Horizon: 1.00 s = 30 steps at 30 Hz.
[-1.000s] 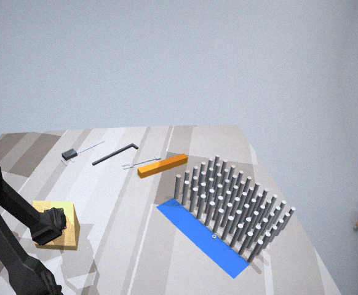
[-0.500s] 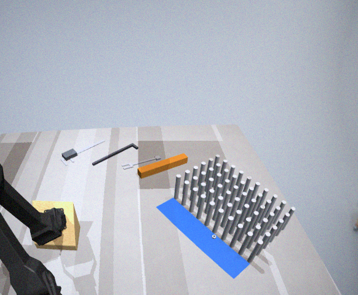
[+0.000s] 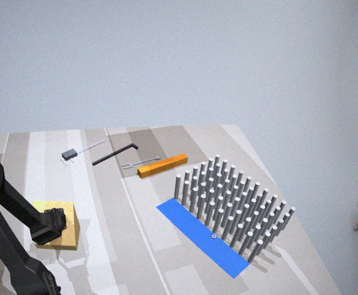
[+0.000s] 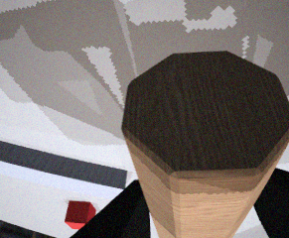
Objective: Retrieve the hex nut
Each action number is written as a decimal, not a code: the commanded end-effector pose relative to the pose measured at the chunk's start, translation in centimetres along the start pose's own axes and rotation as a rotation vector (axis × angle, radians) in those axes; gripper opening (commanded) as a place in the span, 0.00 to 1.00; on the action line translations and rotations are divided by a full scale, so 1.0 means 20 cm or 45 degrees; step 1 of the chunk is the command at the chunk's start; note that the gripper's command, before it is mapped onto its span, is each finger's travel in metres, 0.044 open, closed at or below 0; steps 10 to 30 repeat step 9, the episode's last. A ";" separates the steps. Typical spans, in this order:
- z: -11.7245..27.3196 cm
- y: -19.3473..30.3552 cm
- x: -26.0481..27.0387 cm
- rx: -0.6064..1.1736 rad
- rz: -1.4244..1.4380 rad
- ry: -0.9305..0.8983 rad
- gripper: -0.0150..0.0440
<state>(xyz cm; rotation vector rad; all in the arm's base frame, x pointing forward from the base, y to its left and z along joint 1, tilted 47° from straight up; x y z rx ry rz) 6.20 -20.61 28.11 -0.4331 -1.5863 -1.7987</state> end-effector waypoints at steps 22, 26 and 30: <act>0.00 0.00 0.00 0.002 -0.001 -0.003 1.00; 0.00 0.00 0.00 0.002 -0.001 -0.003 1.00; 0.00 0.00 0.00 0.002 -0.001 -0.003 1.00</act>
Point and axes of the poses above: the point midway between the two fingers, 35 mm back from their tips, its own z axis back along the fingers, its own x axis across the jaws, y = z × x, the point moved 10 cm from there along z, back along the fingers, and after that the axes turned 3 degrees about z, right-handed, at the moved point
